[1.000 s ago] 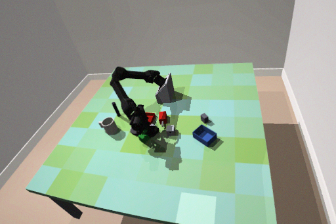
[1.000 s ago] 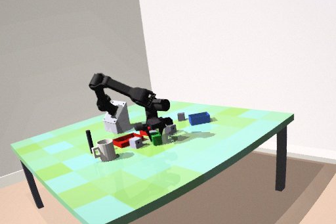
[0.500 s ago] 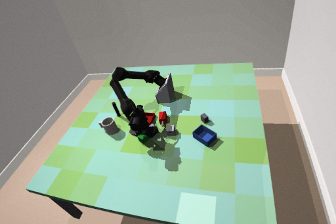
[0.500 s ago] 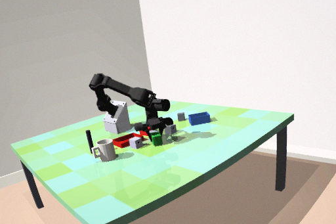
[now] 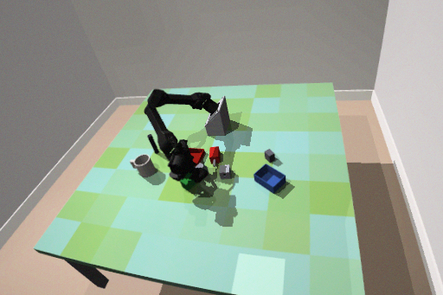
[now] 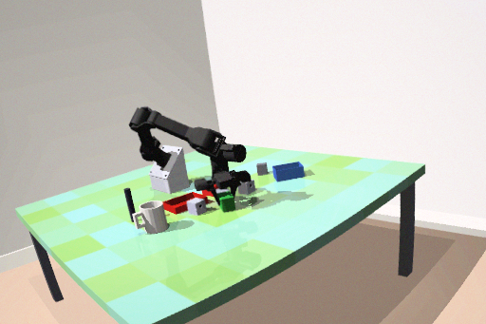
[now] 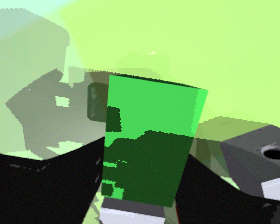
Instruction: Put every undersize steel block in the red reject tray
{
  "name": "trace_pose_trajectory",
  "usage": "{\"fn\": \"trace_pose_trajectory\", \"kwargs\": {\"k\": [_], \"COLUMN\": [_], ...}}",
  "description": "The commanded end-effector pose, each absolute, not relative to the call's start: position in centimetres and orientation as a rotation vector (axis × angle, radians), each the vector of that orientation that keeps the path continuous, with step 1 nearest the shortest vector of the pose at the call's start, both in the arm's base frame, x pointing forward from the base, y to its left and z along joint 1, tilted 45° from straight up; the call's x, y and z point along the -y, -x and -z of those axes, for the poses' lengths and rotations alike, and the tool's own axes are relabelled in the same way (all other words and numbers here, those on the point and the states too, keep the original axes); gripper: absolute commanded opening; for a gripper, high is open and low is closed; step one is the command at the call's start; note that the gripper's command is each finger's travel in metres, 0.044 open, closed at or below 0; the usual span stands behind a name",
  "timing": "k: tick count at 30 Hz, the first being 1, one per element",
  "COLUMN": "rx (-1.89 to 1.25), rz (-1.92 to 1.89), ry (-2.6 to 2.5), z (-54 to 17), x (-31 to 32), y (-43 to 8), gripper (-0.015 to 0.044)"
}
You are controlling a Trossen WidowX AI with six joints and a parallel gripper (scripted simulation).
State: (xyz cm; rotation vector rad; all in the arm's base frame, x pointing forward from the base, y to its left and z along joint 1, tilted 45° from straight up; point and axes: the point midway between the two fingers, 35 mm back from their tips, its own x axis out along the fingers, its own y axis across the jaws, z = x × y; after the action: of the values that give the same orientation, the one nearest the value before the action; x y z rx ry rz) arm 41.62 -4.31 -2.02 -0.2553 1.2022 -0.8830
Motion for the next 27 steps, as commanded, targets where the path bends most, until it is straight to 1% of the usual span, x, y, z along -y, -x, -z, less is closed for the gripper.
{"fn": "trace_pose_trajectory", "kwargs": {"k": [1, 27], "rx": [-1.198, -1.195], "rz": [0.876, 0.875], "ry": [0.26, 0.261], "z": [1.8, 1.4], "x": [4.1, 4.5], "y": [-41.9, -43.0], "gripper": [0.0, 0.0]}}
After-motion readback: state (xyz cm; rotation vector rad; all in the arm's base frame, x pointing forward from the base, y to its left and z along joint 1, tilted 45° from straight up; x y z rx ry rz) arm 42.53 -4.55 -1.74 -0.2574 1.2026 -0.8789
